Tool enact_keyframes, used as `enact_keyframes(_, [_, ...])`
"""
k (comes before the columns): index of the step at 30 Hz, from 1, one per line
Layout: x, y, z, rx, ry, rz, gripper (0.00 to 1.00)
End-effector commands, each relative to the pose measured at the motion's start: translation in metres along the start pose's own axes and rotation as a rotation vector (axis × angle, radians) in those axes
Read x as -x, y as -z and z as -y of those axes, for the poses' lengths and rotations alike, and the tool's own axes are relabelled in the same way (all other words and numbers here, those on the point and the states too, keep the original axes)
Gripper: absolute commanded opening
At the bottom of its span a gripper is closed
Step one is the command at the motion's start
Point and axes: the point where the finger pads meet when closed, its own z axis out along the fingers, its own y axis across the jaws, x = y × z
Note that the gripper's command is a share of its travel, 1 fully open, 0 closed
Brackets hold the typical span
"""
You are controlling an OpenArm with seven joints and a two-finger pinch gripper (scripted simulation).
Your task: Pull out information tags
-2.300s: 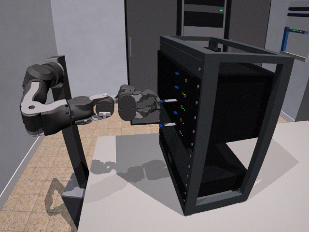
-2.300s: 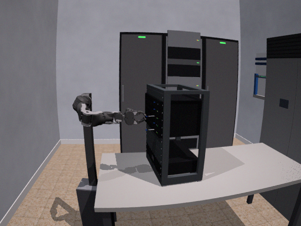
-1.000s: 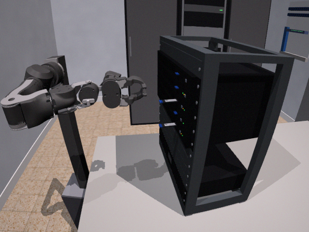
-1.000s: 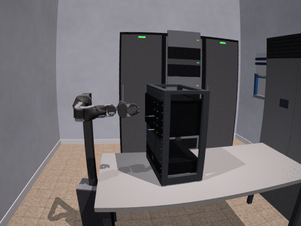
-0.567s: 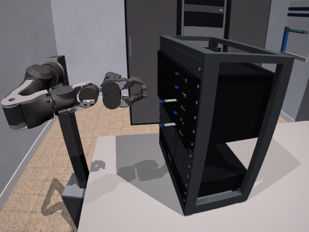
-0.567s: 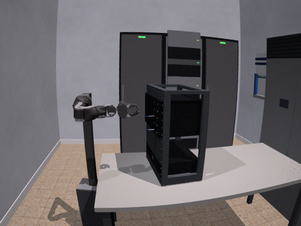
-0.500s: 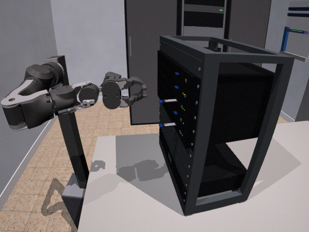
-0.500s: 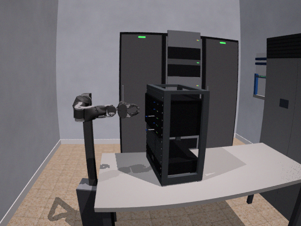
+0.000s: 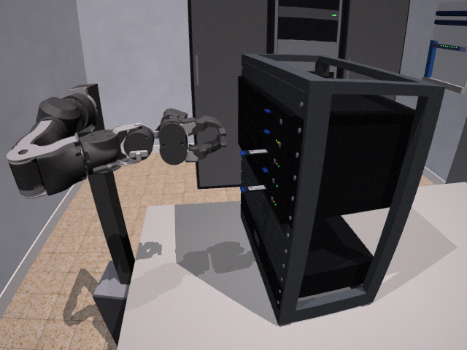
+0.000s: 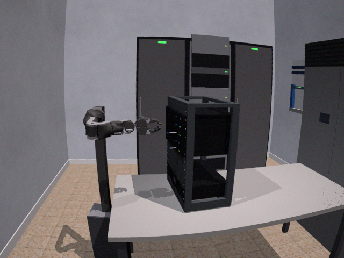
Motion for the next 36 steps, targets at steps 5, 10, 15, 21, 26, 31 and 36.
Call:
enact_keyframes(5, [-0.001, -0.025, 0.001, -0.009, 0.008, -0.006, 0.1])
enact_keyframes(10, [-0.001, -0.043, 0.002, -0.009, 0.009, -0.006, 0.1])
enact_keyframes(15, [-0.001, -0.071, 0.001, -0.006, 0.009, -0.005, 0.1])
enact_keyframes(21, [-0.001, -0.084, 0.001, -0.007, 0.007, -0.005, 0.1])
enact_keyframes(26, [-0.001, -0.084, 0.002, -0.01, 0.007, -0.003, 0.1])
enact_keyframes(31, [-0.001, -0.084, 0.002, -0.01, 0.007, -0.003, 0.1])
enact_keyframes(36, [-0.001, -0.084, 0.002, -0.01, 0.007, -0.003, 0.1])
